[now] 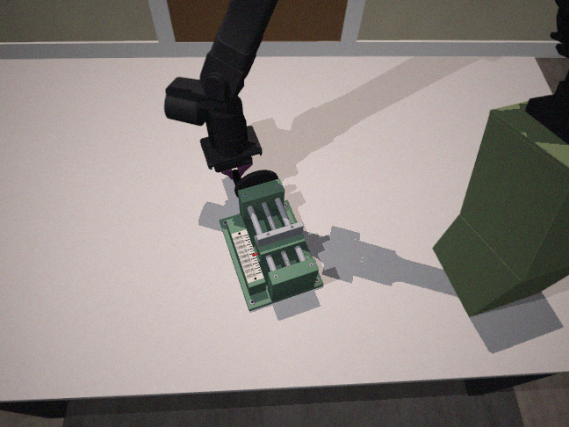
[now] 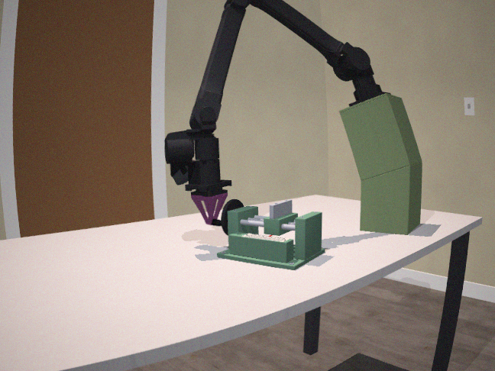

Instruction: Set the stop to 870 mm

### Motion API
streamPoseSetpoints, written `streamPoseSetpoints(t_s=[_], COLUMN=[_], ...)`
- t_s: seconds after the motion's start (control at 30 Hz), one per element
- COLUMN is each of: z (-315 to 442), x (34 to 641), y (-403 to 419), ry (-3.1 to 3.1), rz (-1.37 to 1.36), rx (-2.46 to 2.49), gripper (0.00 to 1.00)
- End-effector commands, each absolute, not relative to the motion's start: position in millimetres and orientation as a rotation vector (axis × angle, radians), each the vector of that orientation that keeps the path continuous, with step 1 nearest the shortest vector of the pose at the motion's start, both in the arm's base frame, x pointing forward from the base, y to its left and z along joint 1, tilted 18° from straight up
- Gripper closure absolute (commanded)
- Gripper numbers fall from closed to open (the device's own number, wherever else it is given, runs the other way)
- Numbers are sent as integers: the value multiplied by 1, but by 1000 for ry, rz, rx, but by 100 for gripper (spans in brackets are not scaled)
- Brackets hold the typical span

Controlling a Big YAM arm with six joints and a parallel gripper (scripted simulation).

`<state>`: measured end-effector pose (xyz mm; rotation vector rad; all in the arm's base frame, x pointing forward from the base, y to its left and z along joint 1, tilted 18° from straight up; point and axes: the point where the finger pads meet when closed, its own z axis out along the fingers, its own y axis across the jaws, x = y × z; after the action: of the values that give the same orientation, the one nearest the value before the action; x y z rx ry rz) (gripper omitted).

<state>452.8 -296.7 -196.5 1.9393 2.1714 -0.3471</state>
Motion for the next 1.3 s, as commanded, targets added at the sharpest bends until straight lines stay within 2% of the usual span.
streamPoseSetpoints(t_s=[0.0, 1.27], z=[-164, -139], x=[489, 456], y=[-291, -279], ry=[2123, 2158], rz=[-289, -303], rx=[1880, 1874], gripper=[94, 94])
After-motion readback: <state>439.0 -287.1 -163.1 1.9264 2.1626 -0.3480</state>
